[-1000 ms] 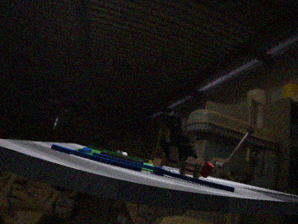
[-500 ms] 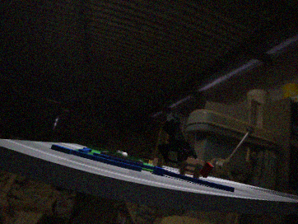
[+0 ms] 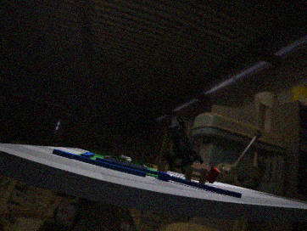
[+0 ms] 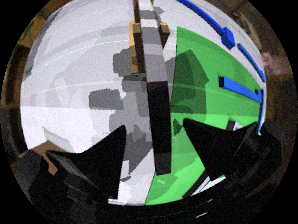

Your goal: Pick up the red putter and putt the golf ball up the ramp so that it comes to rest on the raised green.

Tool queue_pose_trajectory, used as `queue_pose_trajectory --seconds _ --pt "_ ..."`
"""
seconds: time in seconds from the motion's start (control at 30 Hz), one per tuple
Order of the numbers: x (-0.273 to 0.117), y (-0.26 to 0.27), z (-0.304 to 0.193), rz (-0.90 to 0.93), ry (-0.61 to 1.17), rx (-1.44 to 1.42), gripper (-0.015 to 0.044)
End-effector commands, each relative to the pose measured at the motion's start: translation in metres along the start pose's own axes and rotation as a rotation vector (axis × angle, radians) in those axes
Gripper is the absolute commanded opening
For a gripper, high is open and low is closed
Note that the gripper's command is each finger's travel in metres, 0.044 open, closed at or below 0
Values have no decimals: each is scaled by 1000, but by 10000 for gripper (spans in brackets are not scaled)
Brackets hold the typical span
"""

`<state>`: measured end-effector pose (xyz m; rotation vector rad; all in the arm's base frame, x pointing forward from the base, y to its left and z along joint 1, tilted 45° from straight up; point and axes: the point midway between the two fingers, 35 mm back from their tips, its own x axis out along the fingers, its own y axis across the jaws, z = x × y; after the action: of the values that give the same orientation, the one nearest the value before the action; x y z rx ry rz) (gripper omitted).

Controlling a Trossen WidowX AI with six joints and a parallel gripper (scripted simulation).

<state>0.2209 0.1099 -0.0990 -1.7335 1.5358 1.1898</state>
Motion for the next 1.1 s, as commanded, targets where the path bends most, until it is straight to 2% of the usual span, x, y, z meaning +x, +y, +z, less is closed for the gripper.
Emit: queue_pose_trajectory --seconds 0.0,0.27,0.5,0.6,1.07 --pt "-1 0 0 -1 -1 1 256" --pt "-1 0 0 -1 -1 1 46" --pt "-1 0 0 -1 -1 1 0" --pt "-10 -2 3 -1 -2 1 0" --pt "-93 -1 26 0 -4 -1 0"
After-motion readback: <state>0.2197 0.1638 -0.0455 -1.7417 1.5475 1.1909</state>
